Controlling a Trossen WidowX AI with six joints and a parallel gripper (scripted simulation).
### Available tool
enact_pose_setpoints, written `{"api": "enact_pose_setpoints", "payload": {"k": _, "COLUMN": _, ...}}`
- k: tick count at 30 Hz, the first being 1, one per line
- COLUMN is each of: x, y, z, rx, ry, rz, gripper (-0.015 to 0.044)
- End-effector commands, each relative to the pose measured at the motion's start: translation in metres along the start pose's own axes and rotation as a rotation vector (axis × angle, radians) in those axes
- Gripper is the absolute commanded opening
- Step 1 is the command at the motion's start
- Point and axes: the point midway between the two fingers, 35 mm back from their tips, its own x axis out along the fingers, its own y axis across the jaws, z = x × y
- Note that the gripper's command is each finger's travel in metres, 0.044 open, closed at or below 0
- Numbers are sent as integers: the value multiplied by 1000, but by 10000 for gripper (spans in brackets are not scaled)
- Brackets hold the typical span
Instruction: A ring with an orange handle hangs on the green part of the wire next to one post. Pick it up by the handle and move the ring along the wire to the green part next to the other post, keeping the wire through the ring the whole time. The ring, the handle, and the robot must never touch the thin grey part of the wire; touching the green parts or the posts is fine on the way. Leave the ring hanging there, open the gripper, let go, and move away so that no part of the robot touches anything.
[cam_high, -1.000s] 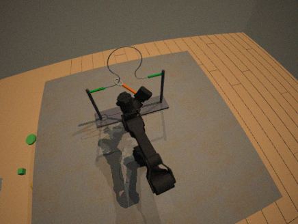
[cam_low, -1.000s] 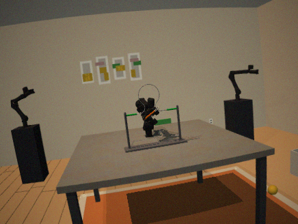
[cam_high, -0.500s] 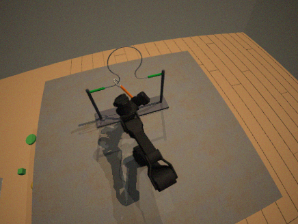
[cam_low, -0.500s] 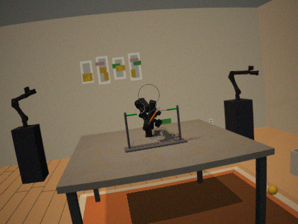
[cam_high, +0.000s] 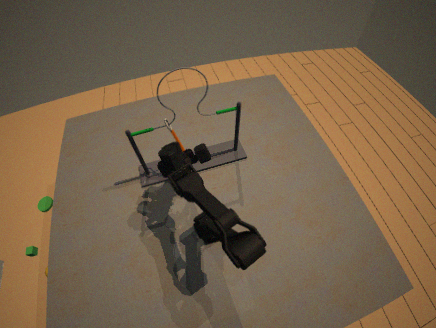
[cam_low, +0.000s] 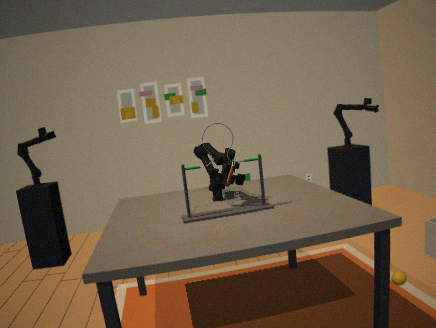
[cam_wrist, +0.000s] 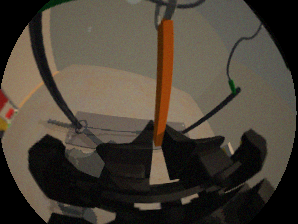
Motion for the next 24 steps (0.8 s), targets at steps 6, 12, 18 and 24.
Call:
{"api": "enact_pose_setpoints", "payload": {"k": 6, "x": -4, "y": 24, "z": 3, "rx": 129, "ry": 13, "rz": 68, "gripper": -150}}
{"api": "enact_pose_setpoints", "payload": {"k": 12, "x": -7, "y": 38, "z": 6, "rx": 189, "ry": 19, "rz": 101, "gripper": -150}}
{"api": "enact_pose_setpoints", "payload": {"k": 18, "x": -10, "y": 48, "z": 8, "rx": 227, "ry": 22, "rz": 121, "gripper": -150}}
{"api": "enact_pose_setpoints", "payload": {"k": 24, "x": -12, "y": 56, "z": 10, "rx": 247, "ry": 23, "rz": 131, "gripper": -150}}
